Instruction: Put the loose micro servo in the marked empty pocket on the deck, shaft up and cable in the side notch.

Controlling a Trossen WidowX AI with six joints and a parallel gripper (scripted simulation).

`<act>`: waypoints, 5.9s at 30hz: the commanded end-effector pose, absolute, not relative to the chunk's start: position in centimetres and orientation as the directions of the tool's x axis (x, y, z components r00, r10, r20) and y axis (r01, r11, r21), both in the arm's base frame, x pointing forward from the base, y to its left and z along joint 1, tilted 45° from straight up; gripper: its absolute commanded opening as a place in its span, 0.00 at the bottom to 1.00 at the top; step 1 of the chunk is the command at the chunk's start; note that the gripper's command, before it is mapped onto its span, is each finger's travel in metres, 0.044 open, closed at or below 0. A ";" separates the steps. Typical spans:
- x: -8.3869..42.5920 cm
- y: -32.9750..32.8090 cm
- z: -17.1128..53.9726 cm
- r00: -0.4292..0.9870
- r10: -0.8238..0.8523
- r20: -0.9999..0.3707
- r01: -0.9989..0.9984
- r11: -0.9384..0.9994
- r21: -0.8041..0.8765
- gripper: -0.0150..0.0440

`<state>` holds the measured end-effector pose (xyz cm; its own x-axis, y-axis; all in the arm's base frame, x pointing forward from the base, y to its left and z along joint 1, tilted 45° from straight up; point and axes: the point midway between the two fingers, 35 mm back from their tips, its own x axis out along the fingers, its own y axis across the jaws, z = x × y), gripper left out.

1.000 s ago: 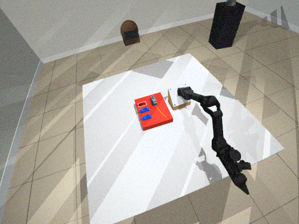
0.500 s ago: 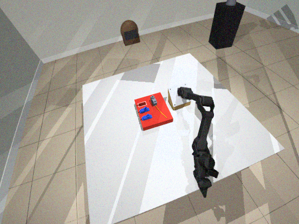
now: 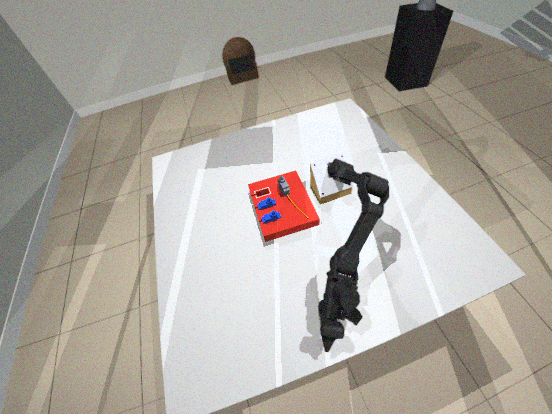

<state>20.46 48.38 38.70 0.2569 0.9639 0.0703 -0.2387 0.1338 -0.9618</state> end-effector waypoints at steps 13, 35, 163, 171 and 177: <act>31.9 41.3 27.1 0.421 0.859 -0.292 -0.303 -0.171 -0.938 1.00; 37.7 16.1 7.9 0.262 0.502 -0.825 -0.702 -0.487 -0.519 1.00; 24.1 -2.7 -1.7 -0.127 0.686 -0.717 -0.899 0.225 0.375 0.25; 24.1 -2.7 -1.7 -0.127 0.686 -0.717 -0.751 0.406 0.521 0.25; 24.1 -2.7 -1.7 -0.127 0.686 -0.717 -0.601 0.521 0.605 0.25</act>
<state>24.12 -2.56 -1.64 -0.1267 0.6891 -0.7135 -0.6669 0.4733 0.5756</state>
